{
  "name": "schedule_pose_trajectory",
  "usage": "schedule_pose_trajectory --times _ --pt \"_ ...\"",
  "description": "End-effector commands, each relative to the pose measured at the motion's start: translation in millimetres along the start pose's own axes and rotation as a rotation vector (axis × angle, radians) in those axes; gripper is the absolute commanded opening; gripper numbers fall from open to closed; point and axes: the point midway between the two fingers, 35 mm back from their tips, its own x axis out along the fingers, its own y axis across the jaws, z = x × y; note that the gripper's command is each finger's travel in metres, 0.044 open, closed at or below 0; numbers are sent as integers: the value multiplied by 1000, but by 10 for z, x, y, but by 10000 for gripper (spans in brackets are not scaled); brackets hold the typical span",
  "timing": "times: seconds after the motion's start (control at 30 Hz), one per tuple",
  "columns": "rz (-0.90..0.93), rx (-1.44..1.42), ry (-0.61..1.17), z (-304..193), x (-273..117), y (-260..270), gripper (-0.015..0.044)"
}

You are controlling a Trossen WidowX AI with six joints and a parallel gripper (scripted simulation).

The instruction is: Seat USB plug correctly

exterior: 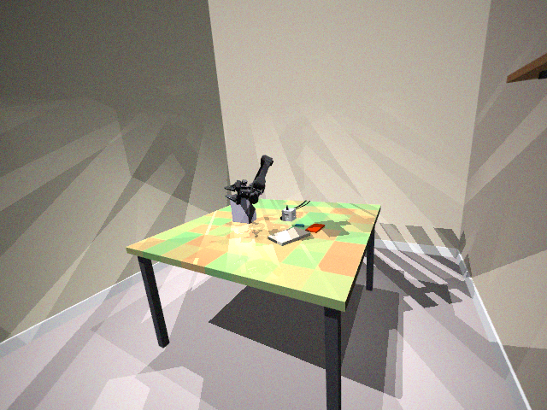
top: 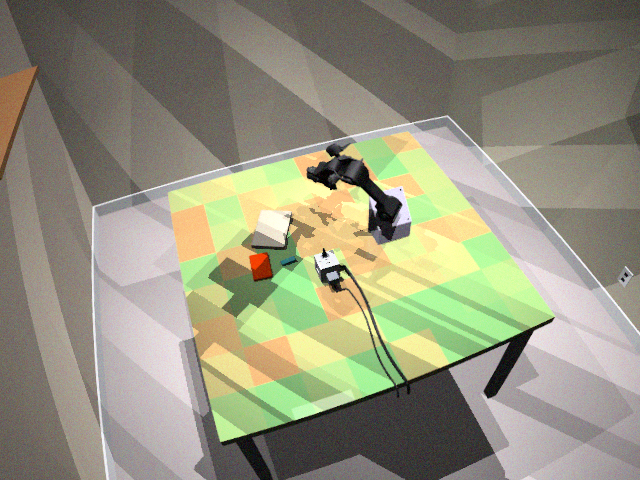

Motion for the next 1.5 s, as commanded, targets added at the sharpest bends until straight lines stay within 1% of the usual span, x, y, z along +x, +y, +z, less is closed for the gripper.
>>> schedule_pose_trajectory --times 0.0,0.03,0.17,0.3,0.43,0.53,0.7,0.9,1.03,1.27,1.47 --pt "-4 -15 5 -3 -8 -1 426" --pt "-14 -60 21 -14 -31 -5 440" --pt "-64 -411 161 -92 -235 -39 440" --pt "-56 -783 333 -167 -491 -84 440" --pt "21 -1155 518 -225 -787 -139 440" --pt "134 -1430 655 -249 -1044 -194 440" --pt "426 -1870 858 -247 -1506 -306 440" --pt "719 -2156 969 -210 -1843 -396 440" --pt "956 -2323 1017 -164 -2073 -462 440" --pt "1472 -2559 1027 -38 -2490 -594 440" --pt "2046 -2668 921 111 -2858 -716 440"
